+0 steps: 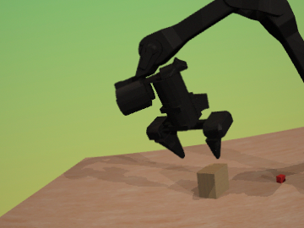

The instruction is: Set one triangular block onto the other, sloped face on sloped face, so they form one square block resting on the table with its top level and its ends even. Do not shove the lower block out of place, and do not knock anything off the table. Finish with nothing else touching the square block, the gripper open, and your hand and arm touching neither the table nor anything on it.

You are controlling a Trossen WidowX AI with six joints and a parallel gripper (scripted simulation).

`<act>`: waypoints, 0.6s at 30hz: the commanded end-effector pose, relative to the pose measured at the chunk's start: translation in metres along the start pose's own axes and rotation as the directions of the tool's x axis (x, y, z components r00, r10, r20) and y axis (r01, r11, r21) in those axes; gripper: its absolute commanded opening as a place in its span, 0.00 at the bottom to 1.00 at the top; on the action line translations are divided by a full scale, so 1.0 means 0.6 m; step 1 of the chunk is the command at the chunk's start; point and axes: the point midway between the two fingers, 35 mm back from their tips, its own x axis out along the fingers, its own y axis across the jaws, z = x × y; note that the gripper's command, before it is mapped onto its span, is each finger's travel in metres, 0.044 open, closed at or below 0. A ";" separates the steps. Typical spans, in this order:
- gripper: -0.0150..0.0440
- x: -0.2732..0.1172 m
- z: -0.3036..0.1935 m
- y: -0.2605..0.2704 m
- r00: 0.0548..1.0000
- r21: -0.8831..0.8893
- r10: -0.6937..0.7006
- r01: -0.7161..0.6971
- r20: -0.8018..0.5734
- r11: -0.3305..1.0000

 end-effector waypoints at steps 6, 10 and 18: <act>1.00 -0.060 -0.002 -0.004 1.000 -0.005 0.012 -0.012 -0.007 1.000; 1.00 -0.060 -0.002 -0.004 1.000 -0.005 0.012 -0.012 -0.007 1.000; 1.00 -0.060 -0.002 -0.004 1.000 -0.005 0.012 -0.012 -0.007 1.000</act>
